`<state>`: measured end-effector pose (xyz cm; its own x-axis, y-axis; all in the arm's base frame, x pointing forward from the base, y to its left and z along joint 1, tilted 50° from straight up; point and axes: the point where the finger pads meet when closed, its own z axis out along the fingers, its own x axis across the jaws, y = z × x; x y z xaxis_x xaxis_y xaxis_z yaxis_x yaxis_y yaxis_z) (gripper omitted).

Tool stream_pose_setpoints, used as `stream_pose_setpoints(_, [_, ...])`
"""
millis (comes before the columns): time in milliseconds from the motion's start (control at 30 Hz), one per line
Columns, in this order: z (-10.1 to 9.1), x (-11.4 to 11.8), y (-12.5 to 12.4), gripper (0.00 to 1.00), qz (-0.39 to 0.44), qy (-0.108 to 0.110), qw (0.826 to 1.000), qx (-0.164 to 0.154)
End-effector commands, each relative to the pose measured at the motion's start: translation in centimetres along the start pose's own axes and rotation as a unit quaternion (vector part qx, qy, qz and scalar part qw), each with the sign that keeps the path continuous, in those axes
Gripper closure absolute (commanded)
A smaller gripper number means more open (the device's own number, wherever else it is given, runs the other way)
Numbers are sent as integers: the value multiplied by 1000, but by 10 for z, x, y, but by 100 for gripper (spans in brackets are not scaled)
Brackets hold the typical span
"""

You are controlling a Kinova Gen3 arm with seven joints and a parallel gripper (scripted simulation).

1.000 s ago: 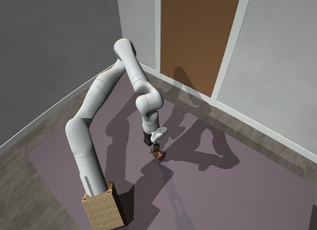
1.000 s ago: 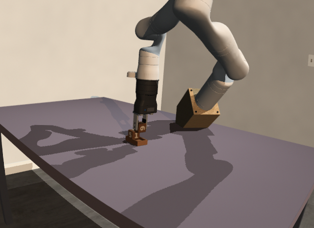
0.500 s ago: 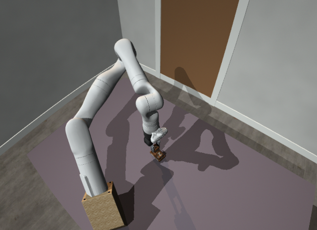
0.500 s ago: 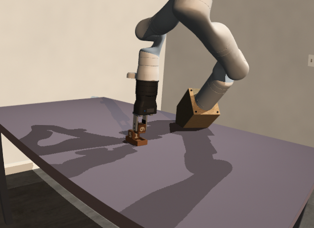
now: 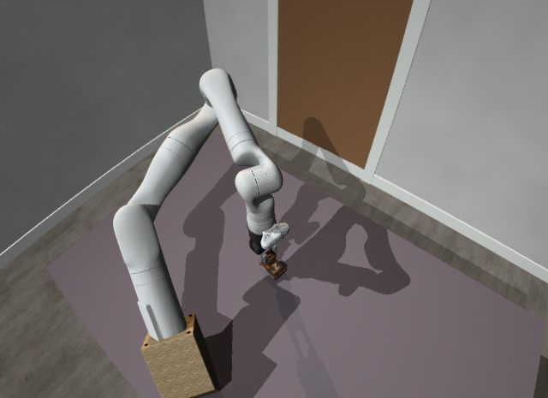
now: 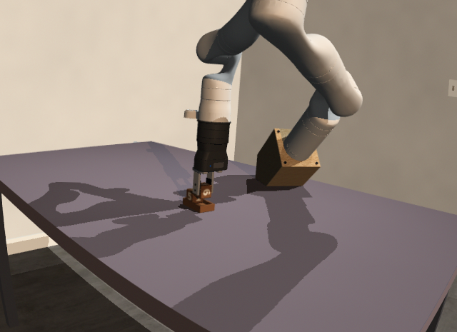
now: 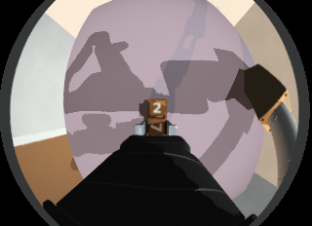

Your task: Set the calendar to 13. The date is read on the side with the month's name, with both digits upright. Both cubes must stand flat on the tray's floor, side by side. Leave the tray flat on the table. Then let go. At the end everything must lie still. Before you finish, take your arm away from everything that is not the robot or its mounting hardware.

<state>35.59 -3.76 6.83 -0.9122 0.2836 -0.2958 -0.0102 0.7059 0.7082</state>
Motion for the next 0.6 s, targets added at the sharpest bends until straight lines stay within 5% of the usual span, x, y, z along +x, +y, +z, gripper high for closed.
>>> stream_pose_setpoints(0, [3,1,0,40,1,1,1000,0])
stream_pose_setpoints(567, [11,1,0,40,1,1,1000,0])
